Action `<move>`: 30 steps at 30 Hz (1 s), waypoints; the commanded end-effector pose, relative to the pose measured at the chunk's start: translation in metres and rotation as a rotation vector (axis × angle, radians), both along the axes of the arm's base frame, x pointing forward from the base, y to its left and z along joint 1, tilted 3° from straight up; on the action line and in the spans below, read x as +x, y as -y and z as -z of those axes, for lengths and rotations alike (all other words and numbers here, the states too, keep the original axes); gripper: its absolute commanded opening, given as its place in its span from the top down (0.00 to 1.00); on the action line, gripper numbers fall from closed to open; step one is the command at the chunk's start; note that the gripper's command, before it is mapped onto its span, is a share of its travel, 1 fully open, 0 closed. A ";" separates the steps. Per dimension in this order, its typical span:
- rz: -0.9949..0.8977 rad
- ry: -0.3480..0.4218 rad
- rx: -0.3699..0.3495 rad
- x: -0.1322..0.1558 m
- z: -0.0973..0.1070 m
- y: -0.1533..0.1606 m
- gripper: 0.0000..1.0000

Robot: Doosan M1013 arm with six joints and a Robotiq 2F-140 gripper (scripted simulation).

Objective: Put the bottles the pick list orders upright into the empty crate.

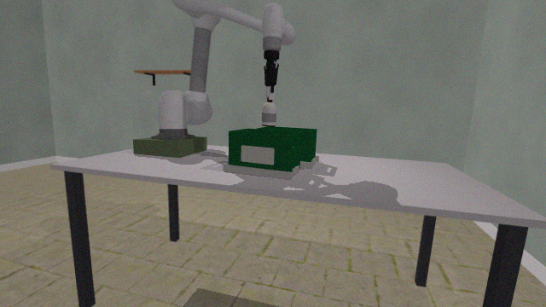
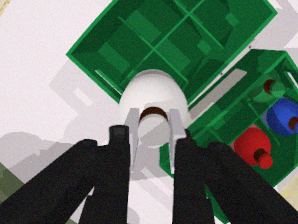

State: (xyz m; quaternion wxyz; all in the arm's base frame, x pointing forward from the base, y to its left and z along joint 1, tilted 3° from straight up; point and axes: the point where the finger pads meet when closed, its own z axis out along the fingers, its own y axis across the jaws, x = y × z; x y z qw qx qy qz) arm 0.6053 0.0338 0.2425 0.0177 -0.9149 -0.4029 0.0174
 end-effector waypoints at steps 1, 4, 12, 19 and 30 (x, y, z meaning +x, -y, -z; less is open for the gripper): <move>0.004 0.003 0.005 0.003 0.000 -0.002 1.00; 0.004 0.003 0.005 0.004 0.000 -0.002 1.00; 0.004 0.003 0.005 0.004 0.006 -0.002 1.00; 0.004 0.003 0.005 0.003 0.011 -0.002 1.00; 0.004 0.003 0.005 0.001 0.021 -0.002 1.00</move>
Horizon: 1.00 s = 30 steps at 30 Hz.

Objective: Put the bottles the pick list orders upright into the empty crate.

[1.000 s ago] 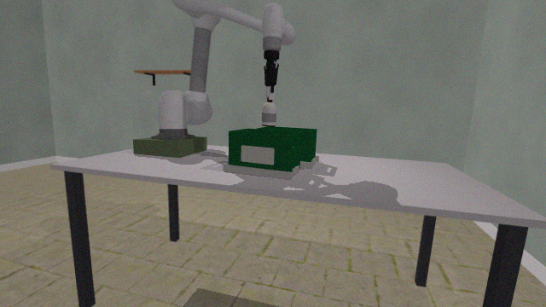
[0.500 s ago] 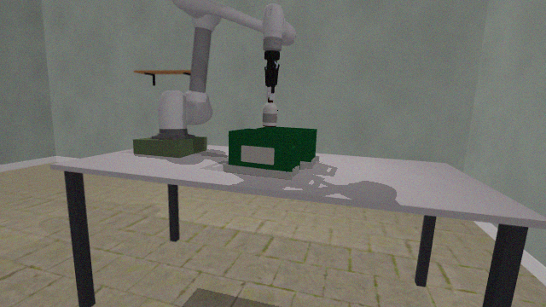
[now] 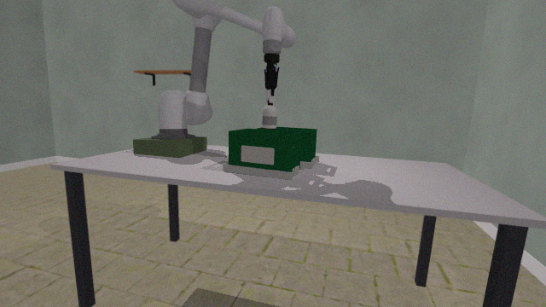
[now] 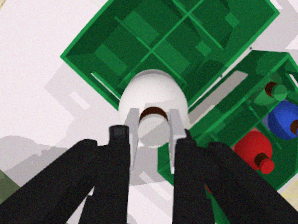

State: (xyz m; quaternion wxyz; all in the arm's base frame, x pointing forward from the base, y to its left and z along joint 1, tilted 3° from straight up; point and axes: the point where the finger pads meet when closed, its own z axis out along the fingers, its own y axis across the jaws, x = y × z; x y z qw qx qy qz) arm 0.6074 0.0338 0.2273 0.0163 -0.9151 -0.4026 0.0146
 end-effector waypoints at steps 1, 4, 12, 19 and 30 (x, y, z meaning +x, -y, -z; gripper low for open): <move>0.003 -0.004 0.005 -0.001 0.006 -0.002 1.00; 0.003 -0.004 0.005 -0.001 0.009 -0.002 1.00; 0.003 -0.004 0.005 -0.002 0.017 -0.002 1.00; 0.003 -0.004 0.005 -0.003 0.022 -0.002 1.00; 0.003 -0.004 0.005 -0.004 0.033 -0.003 1.00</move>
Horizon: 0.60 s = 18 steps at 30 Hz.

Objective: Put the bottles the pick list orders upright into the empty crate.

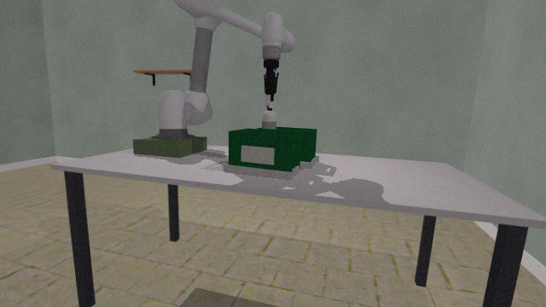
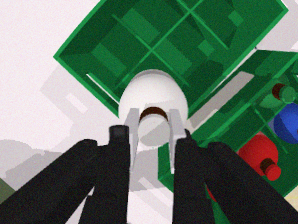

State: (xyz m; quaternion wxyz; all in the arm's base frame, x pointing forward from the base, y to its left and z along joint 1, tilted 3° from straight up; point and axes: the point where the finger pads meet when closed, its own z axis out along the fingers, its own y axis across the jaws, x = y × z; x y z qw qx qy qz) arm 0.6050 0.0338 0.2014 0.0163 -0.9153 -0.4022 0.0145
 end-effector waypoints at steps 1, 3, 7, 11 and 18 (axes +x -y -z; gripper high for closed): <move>0.002 -0.004 0.005 -0.001 0.008 -0.003 1.00; 0.002 -0.004 0.005 -0.001 0.010 -0.003 1.00; 0.002 -0.004 0.005 -0.001 0.012 -0.003 1.00; 0.002 -0.004 0.005 -0.002 0.016 -0.003 1.00; 0.002 -0.004 0.005 -0.002 0.023 -0.004 1.00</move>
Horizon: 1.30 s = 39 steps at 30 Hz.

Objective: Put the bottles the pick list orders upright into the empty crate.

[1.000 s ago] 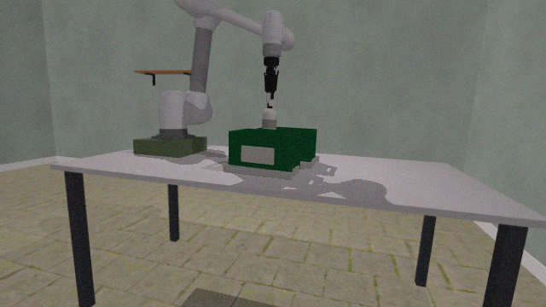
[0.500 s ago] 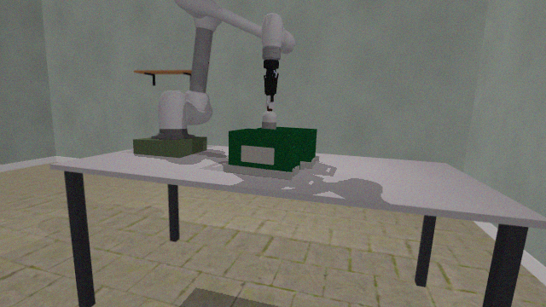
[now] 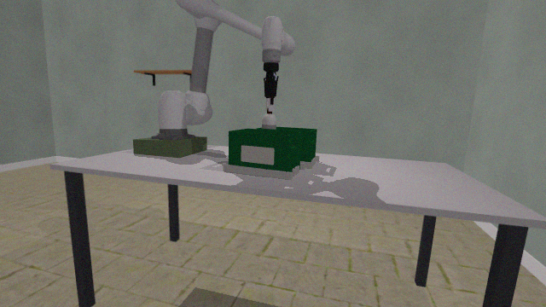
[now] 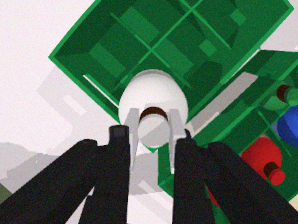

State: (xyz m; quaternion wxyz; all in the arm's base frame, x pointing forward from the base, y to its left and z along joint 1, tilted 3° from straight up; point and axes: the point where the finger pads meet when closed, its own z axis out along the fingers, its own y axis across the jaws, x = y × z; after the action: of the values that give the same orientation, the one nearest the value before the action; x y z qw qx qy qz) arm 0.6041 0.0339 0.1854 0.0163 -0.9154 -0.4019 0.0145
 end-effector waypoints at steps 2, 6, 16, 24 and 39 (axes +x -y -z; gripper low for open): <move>0.001 -0.004 0.005 -0.001 0.009 -0.004 1.00; 0.001 -0.004 0.005 -0.001 0.011 -0.004 1.00; 0.001 -0.004 0.005 -0.002 0.021 -0.004 1.00; 0.001 -0.004 0.005 -0.002 0.027 -0.004 1.00; 0.001 -0.004 0.005 -0.003 0.040 -0.005 1.00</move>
State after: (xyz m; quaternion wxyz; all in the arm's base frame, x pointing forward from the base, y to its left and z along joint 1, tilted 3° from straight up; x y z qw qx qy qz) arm 0.6024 0.0352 0.1512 0.0165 -0.9153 -0.4021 0.0146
